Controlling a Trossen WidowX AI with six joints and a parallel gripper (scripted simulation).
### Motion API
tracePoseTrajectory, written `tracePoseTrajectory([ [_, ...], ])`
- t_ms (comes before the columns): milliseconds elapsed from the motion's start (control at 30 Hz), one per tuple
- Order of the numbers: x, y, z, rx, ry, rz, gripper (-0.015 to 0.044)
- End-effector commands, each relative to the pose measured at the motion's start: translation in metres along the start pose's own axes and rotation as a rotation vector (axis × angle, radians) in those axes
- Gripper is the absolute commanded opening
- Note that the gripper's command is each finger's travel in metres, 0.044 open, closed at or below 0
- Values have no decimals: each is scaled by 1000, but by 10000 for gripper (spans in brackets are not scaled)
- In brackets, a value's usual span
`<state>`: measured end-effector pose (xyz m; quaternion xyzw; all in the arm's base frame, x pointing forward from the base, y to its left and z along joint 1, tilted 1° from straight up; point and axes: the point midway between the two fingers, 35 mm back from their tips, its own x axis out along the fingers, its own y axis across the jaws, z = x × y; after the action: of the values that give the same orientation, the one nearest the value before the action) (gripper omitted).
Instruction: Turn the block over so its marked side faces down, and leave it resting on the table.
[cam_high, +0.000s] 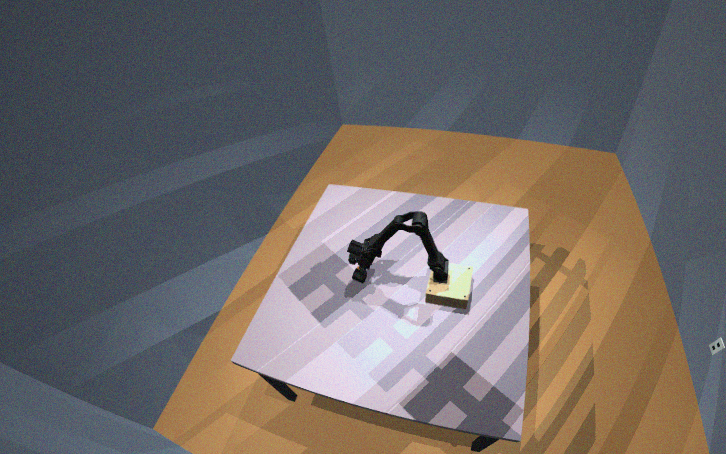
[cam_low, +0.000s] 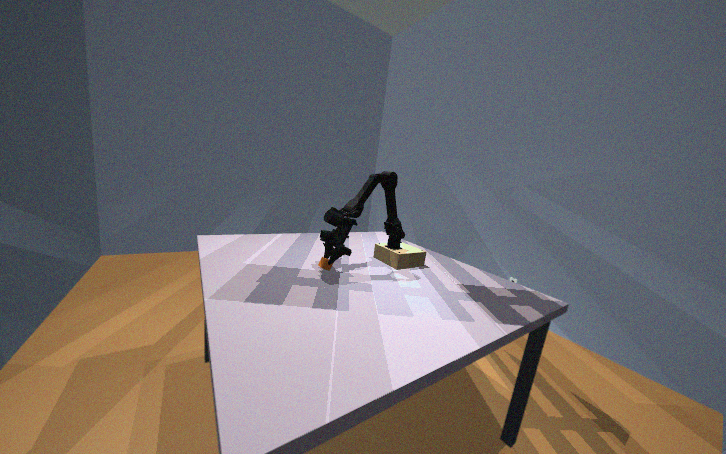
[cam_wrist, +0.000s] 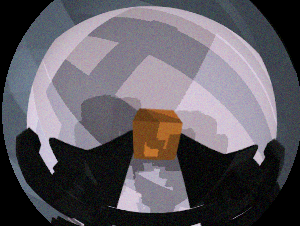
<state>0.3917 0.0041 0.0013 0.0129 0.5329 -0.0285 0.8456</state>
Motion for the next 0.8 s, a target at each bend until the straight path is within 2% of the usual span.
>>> tracePoseTrajectory([
  [0,-6,-1,2,-1,-65,-2,0],
  [300,-6,-1,1,-1,-111,-2,0],
  [767,23,1,0,-4,-317,-1,0],
])
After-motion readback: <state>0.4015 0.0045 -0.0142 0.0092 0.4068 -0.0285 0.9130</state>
